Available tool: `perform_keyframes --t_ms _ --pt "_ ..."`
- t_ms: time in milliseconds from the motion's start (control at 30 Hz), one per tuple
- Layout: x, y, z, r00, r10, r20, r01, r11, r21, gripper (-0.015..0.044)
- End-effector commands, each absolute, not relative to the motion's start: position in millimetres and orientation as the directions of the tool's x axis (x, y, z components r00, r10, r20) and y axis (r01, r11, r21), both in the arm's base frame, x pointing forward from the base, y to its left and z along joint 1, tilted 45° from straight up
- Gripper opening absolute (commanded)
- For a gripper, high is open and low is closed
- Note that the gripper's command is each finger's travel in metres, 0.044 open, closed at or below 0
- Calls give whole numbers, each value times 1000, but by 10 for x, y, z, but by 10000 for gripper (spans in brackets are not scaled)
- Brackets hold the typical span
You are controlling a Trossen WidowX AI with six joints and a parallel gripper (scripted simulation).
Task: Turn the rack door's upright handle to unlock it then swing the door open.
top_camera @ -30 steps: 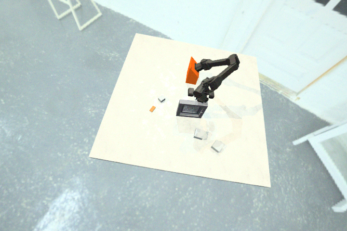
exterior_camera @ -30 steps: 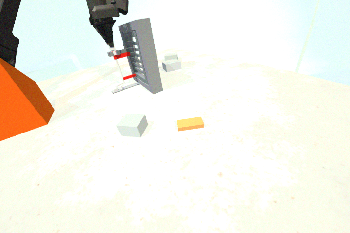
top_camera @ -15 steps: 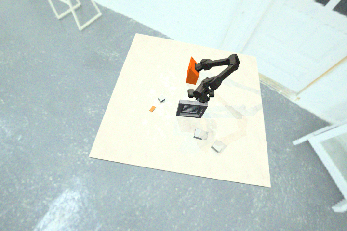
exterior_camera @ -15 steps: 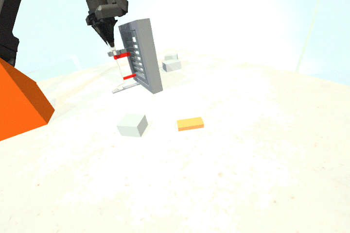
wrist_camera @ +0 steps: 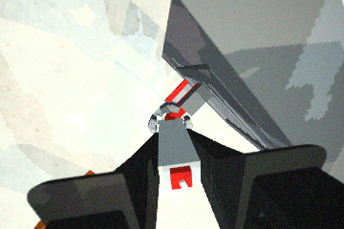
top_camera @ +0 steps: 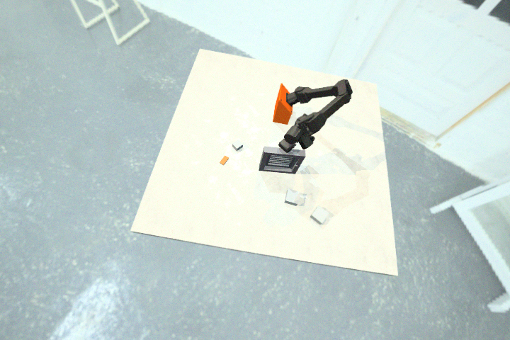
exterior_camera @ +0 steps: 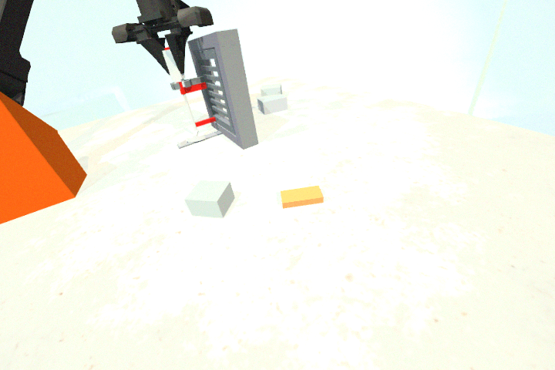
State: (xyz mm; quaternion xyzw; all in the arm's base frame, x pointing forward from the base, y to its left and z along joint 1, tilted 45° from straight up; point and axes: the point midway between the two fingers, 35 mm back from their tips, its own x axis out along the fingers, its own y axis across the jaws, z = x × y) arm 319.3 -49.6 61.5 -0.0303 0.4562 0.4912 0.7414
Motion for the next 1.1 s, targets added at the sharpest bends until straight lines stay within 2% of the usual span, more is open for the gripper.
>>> perform_keyframes --t_ms 0,267,567,1067 --pt "3197 -496 623 105 701 -706 -874 403 270 14" --pt "3197 -496 623 105 701 -706 -989 146 -2 14" --pt "3197 -495 623 105 701 -706 -940 -161 -300 14" --pt "3197 -495 623 105 701 -705 -929 -184 -321 14"
